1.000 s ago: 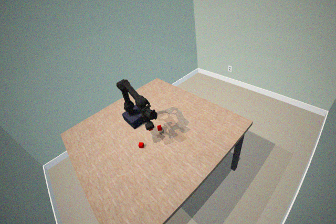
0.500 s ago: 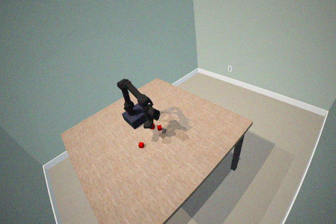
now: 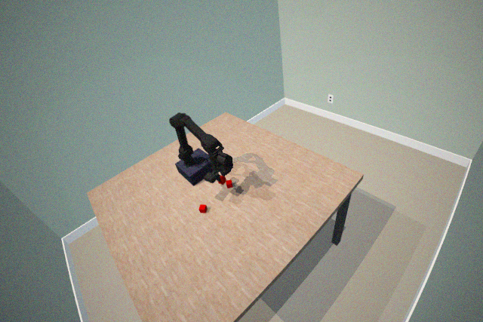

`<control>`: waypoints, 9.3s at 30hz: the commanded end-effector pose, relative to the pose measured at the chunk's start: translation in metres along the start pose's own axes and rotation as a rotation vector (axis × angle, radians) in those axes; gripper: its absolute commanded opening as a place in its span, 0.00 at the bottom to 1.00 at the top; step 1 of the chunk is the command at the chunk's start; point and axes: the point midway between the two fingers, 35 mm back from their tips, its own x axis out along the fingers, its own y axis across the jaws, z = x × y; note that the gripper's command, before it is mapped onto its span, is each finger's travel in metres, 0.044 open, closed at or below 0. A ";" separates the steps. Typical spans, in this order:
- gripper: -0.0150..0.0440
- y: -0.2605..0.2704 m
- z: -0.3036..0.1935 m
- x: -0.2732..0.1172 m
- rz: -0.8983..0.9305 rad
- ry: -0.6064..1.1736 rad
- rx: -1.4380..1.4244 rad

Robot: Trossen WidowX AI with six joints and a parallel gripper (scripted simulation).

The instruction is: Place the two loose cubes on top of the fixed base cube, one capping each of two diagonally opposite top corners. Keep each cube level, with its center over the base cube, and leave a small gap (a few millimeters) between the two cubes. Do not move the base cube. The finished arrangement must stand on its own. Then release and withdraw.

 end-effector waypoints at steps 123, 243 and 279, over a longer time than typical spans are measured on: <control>0.60 0.077 -0.009 0.052 0.000 0.014 1.580; 0.70 -0.165 -0.039 0.094 -0.018 0.004 1.167; 0.43 -0.167 -0.033 0.023 -0.019 0.003 1.166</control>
